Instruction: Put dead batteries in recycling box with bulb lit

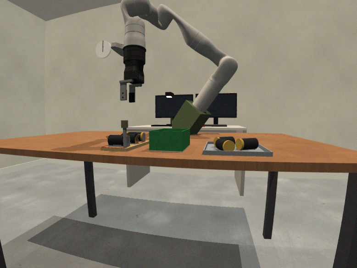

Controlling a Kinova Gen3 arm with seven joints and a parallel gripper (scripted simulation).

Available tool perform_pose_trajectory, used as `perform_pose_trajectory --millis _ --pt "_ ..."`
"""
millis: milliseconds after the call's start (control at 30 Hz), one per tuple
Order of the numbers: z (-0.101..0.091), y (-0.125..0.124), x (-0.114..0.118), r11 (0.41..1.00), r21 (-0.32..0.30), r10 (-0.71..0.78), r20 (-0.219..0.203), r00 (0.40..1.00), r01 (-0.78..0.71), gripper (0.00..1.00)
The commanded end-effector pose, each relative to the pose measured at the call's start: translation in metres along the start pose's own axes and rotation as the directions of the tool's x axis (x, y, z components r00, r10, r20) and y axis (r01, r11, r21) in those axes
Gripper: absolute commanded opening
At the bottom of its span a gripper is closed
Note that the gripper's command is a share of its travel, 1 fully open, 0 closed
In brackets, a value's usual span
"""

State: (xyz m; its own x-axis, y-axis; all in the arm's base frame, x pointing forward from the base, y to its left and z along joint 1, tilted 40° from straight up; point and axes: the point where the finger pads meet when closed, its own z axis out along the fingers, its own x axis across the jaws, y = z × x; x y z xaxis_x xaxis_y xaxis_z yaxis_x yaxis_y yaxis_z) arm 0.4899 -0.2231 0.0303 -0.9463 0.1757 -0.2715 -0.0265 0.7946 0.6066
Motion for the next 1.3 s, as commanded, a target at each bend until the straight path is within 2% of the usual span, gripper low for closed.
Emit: perform_pose_trajectory --millis 0,733,1267 --pt "0.001 0.001 0.0 1.0 0.001 -0.004 -0.003 1.0 0.004 1.0" --pt "0.013 -0.001 0.003 0.999 0.014 -0.041 -0.033 0.999 0.041 1.0" --pt "0.015 -0.001 0.004 0.999 0.016 -0.046 -0.037 0.998 0.047 1.0"
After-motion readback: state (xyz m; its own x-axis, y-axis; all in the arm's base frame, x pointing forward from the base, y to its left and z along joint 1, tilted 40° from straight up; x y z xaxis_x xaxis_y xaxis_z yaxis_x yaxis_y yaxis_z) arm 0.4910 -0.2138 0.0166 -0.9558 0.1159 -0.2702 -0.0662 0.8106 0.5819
